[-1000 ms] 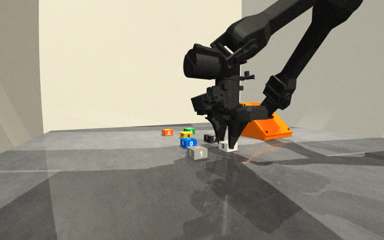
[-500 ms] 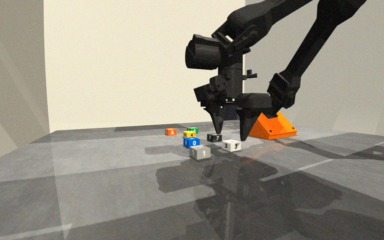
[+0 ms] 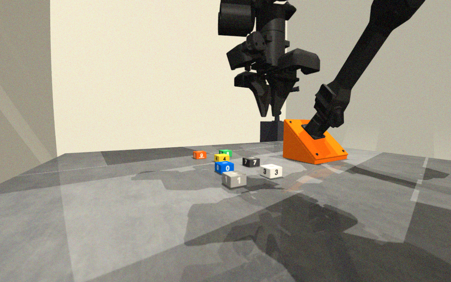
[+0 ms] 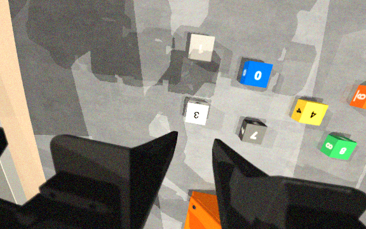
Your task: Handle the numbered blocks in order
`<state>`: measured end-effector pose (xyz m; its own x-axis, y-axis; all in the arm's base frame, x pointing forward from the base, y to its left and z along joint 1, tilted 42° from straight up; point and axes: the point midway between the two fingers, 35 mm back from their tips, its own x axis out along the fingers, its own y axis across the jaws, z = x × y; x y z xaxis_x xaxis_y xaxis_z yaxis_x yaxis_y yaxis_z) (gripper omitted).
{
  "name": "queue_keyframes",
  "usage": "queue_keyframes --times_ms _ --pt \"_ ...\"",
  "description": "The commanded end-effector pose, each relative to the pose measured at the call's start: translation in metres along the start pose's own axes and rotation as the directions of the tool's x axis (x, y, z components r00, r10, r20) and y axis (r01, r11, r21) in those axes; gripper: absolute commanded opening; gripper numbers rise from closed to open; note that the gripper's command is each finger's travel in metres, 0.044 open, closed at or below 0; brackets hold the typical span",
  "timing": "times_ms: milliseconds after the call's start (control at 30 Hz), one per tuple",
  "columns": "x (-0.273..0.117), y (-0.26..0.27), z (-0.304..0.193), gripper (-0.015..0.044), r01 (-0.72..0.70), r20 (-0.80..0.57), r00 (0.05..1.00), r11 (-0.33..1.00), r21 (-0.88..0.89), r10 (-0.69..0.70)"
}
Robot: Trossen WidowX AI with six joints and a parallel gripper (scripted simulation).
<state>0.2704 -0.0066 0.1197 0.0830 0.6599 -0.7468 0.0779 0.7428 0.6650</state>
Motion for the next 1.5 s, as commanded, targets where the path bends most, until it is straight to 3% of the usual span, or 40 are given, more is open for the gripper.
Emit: queue_keyframes --times_ms 0,267,667,900,967,1133,1267,1467 --pt "-0.004 0.0 -0.001 0.012 0.003 -0.004 1.0 1.0 -0.004 -0.003" --pt "-0.004 -0.011 0.003 0.012 0.008 -0.002 1.0 1.0 0.018 -0.008" --pt "-0.007 -0.159 0.028 0.012 0.015 -0.002 1.0 1.0 0.007 -0.015" --pt "-0.006 -0.176 0.027 0.012 0.011 -0.002 1.0 1.0 -0.006 -0.011" --pt "0.005 -0.177 0.028 0.0172 0.012 -0.002 1.0 1.0 -0.006 -0.012" --pt "0.073 -0.176 0.027 0.0304 0.009 -0.001 1.0 1.0 -0.007 -0.009" --pt "0.075 -0.176 0.027 0.04 0.008 -0.001 1.0 1.0 -0.007 -0.008" --pt "0.081 -0.176 0.027 0.04 0.008 -0.001 1.0 1.0 -0.007 -0.008"
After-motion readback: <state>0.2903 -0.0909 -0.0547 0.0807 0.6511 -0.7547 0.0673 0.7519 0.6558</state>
